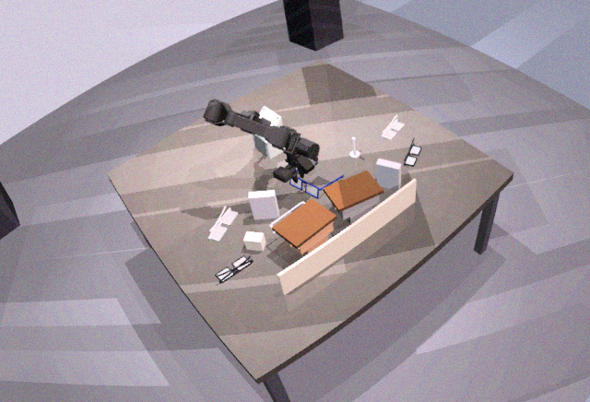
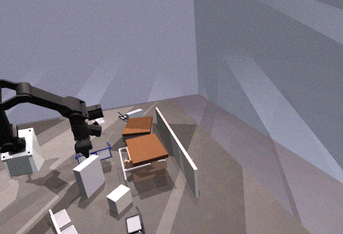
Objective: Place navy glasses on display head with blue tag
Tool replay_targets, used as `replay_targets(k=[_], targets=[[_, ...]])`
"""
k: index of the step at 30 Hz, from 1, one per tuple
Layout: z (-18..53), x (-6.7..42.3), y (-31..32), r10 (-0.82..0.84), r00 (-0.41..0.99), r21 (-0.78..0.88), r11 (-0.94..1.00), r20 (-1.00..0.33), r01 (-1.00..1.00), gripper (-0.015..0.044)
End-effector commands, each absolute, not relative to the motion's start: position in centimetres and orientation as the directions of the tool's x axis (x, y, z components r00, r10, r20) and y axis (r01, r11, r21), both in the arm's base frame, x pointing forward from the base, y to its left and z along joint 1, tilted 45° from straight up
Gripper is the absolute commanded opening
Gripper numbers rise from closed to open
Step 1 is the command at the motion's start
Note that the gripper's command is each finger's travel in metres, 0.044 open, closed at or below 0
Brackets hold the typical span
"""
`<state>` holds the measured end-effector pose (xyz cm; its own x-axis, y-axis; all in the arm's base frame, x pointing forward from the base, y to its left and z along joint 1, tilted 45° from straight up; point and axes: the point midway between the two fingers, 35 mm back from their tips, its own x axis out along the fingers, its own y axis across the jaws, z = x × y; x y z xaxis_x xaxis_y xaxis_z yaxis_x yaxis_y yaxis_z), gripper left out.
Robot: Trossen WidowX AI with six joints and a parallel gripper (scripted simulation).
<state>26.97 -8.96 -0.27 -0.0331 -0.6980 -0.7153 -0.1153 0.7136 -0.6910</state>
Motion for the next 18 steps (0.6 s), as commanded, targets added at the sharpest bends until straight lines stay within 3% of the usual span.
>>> replay_targets(k=[1,10,18], targets=[[-0.94,26.57,-9.43,-0.701,-0.044,-0.692,0.710,-0.711,-0.129,0.0140],[-1.41,26.45,-9.95,-0.702,-0.044,-0.693,0.709,-0.710,-0.129,0.0140],[-1.14,26.72,-9.85,-0.700,-0.037,-0.693,0.712,-0.713,-0.118,0.0087]])
